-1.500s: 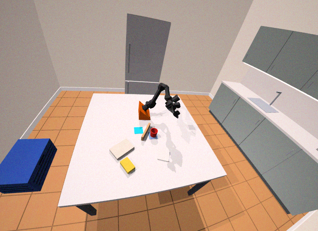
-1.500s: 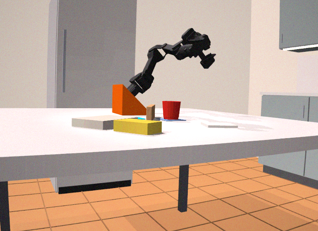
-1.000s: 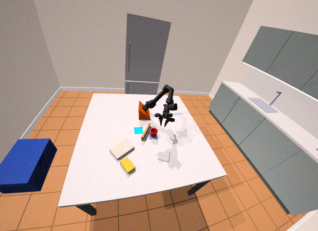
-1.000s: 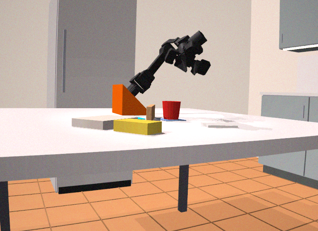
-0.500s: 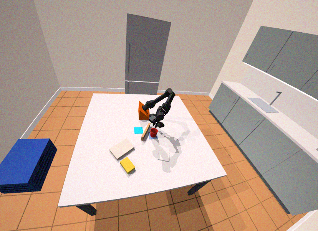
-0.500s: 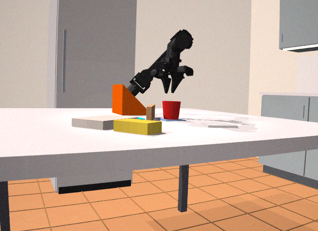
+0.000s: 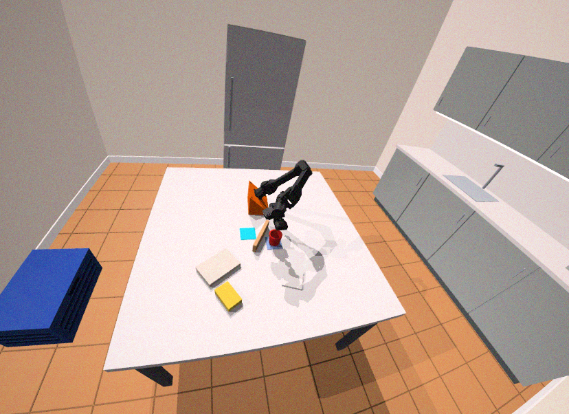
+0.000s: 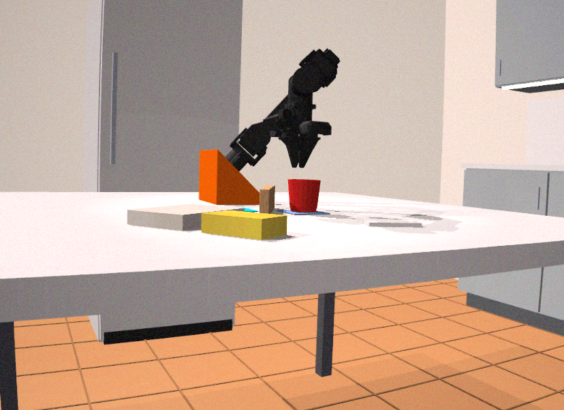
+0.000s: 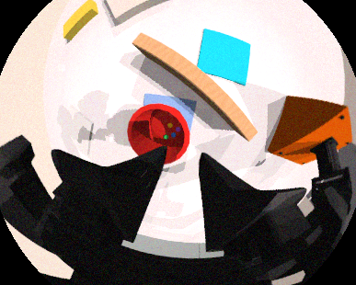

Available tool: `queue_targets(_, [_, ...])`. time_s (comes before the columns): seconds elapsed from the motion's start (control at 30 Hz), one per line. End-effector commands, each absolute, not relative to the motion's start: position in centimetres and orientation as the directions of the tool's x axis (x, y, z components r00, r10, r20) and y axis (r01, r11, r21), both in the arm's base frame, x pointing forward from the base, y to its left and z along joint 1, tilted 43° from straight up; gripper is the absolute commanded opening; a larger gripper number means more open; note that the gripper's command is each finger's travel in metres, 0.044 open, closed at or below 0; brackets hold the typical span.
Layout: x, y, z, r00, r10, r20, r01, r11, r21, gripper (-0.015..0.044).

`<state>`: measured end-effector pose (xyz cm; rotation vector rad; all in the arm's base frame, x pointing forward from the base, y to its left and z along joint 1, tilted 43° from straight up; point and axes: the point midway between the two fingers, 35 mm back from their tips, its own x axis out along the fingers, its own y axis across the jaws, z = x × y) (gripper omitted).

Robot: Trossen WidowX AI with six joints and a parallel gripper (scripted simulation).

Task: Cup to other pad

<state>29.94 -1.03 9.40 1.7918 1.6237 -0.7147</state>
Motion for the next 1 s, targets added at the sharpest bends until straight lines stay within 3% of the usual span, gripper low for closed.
queue_targets(0.0, [30.0, -0.9, 9.2, 0.096, 0.673, -0.734, 0.995, -0.069, 0.067, 0.0148])
queue_targets(0.97, [30.5, 2.2, 5.7, 0.097, 0.673, -0.733, 0.995, -0.07, 0.067, 0.0148])
